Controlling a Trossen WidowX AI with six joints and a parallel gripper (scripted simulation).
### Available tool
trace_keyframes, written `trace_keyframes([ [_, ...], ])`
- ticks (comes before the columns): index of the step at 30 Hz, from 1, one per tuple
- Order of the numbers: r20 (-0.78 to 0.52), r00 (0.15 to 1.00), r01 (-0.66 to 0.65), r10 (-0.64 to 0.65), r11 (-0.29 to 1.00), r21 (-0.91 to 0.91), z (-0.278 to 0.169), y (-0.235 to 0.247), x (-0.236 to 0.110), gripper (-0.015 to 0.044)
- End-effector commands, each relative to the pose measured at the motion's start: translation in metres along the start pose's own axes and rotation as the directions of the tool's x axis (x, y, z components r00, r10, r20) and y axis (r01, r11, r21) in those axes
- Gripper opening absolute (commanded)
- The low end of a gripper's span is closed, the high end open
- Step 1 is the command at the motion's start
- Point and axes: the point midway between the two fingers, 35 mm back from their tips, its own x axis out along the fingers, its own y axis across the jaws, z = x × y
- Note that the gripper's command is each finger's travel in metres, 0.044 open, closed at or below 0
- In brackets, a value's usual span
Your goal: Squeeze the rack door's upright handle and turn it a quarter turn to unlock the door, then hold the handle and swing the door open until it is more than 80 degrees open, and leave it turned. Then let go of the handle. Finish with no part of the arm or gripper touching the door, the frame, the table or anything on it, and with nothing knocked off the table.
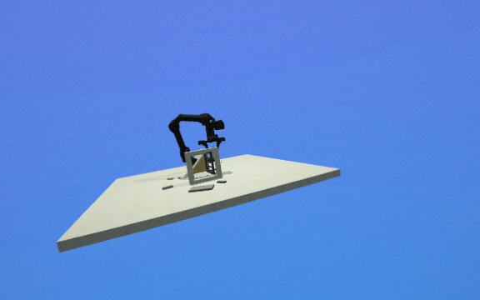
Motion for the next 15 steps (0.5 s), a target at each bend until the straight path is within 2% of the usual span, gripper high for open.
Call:
trace_keyframes([
  [1,0.0,1.0,-0.007,0.007,1.0,0.003,0.0,0.001,-0.006,0.0292],
  [15,0.007,1.0,-0.016,0.016,1.0,-0.002,0.001,0.001,-0.026,0.0292],
])
